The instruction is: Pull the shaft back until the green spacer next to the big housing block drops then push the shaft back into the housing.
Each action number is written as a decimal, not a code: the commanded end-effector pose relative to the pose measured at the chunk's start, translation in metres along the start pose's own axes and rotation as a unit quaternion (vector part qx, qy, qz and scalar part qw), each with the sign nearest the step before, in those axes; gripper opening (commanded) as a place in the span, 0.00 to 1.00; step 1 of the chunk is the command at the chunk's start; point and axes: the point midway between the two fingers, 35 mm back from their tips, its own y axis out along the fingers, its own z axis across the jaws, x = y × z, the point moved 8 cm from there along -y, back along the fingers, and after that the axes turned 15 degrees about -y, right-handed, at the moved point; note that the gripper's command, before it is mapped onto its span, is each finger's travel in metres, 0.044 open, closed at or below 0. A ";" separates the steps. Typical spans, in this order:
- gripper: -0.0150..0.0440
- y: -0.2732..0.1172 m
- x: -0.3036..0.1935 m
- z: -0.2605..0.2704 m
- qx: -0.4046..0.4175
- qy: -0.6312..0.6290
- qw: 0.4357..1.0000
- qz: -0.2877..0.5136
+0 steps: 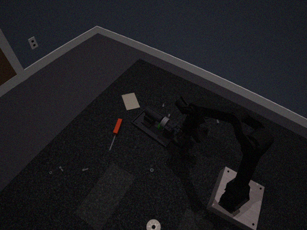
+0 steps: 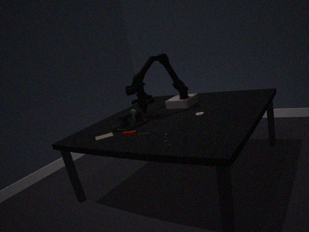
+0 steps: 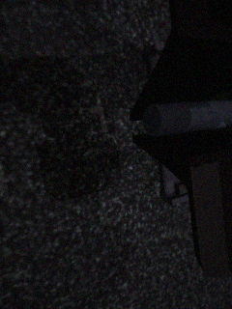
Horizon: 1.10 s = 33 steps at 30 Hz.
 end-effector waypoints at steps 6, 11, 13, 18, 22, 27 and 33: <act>0.25 0.000 -0.005 0.001 -0.001 0.000 1.000 0.001; 0.25 0.000 -0.007 0.002 -0.001 0.000 1.000 0.001; 0.25 0.000 -0.008 0.002 -0.001 0.000 1.000 0.001; 0.25 0.000 -0.009 0.002 -0.001 0.000 1.000 0.001; 0.25 0.000 -0.011 0.003 -0.001 0.000 1.000 0.001; 0.25 0.000 -0.013 0.003 -0.001 0.000 1.000 0.001; 0.25 0.000 -0.015 0.004 -0.001 0.000 1.000 0.001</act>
